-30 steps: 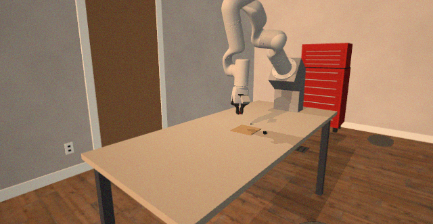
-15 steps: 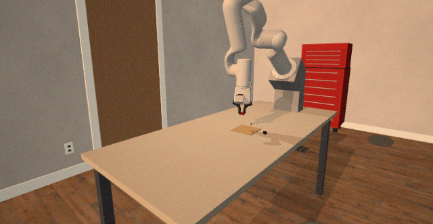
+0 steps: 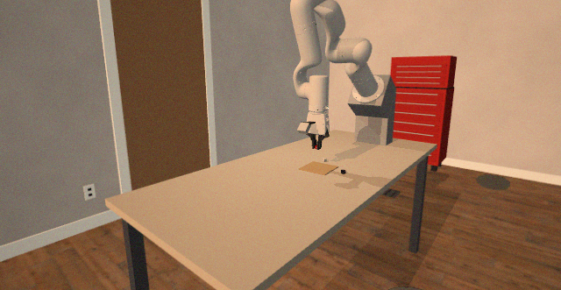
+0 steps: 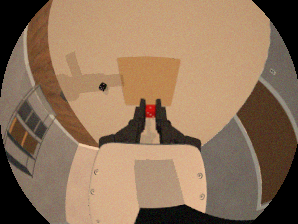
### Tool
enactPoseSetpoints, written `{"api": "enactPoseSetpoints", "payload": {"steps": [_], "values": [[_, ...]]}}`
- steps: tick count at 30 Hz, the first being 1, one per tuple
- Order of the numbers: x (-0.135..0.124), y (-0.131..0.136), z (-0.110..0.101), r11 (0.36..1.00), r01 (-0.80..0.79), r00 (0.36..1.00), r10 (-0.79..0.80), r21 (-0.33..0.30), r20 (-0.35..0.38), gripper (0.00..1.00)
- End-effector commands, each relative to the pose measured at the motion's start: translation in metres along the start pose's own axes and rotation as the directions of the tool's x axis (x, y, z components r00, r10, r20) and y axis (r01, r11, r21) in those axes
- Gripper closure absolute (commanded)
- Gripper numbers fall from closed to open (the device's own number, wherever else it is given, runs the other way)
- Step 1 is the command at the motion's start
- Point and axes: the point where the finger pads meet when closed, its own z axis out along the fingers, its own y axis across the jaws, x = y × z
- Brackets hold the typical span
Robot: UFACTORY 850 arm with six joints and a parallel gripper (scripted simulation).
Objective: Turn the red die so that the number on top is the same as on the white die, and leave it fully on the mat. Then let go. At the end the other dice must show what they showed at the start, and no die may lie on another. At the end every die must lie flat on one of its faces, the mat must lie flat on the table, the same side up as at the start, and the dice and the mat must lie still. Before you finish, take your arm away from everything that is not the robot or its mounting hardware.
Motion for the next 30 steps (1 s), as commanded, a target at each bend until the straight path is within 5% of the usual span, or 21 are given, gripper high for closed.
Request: {"api": "enactPoseSetpoints", "payload": {"steps": [1,14,28,30], "values": [[0.0013,-0.003,-0.0007,0.998,-0.065,0.998,0.065,0.015,-0.002,0.89],[0.001,-0.0036,-0.0001,0.997,-0.078,0.996,0.078,0.015,-0.036,0.89],[-0.0047,-0.0051,-0.0016,0.997,-0.078,0.899,0.077,0.015,-0.432,0.89],[-0.0047,-0.0051,-0.0016,0.997,-0.078,0.899,0.077,0.015,-0.432,0.89]]}}
